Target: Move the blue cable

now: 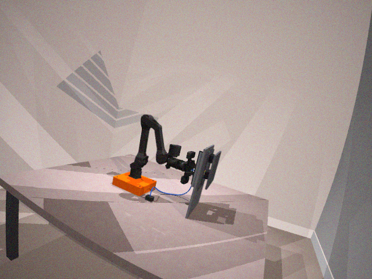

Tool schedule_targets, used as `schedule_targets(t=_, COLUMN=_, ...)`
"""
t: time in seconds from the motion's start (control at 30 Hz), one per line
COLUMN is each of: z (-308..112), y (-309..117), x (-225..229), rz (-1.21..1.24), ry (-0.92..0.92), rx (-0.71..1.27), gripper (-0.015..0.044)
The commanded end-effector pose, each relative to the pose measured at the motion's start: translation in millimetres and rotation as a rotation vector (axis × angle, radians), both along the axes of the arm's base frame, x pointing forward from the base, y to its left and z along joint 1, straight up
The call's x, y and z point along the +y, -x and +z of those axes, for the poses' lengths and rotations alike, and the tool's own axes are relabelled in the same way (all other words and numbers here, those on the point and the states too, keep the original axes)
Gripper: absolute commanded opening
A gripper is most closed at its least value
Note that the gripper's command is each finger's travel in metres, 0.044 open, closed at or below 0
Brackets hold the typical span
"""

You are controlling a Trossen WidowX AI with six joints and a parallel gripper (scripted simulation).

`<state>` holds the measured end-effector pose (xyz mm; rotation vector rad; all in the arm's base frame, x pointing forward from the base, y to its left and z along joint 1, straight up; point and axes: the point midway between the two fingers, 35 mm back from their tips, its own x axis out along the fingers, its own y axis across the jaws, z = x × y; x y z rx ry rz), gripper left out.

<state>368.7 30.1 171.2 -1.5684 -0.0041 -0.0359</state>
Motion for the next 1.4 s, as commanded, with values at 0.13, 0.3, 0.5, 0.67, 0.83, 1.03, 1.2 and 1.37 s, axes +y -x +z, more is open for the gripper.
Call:
schedule_targets(t=0.13, z=3.1, y=-2.2, x=0.9, rz=0.003, ry=0.000, rx=-0.011, gripper=0.0000)
schedule_targets(t=0.3, z=3.2, y=-2.9, x=1.0, rz=0.003, ry=0.000, rx=-0.011, gripper=0.0000)
schedule_targets(t=0.5, z=3.2, y=-3.7, x=1.1, rz=0.003, ry=-0.001, rx=-0.012, gripper=0.0000)
schedule_targets(t=0.67, z=3.2, y=-4.3, x=1.2, rz=0.003, ry=-0.001, rx=-0.012, gripper=0.0000)
schedule_targets(t=0.83, z=3.2, y=-5.0, x=1.3, rz=0.003, ry=-0.001, rx=-0.012, gripper=0.0000)
schedule_targets(t=1.03, z=3.2, y=-5.8, x=1.5, rz=0.003, ry=-0.001, rx=-0.013, gripper=0.0000)
schedule_targets(t=1.2, z=3.3, y=-6.4, x=1.6, rz=0.003, ry=-0.001, rx=-0.013, gripper=0.0000)
schedule_targets(t=1.37, z=3.3, y=-7.1, x=1.7, rz=0.003, ry=-0.001, rx=-0.013, gripper=0.0000)
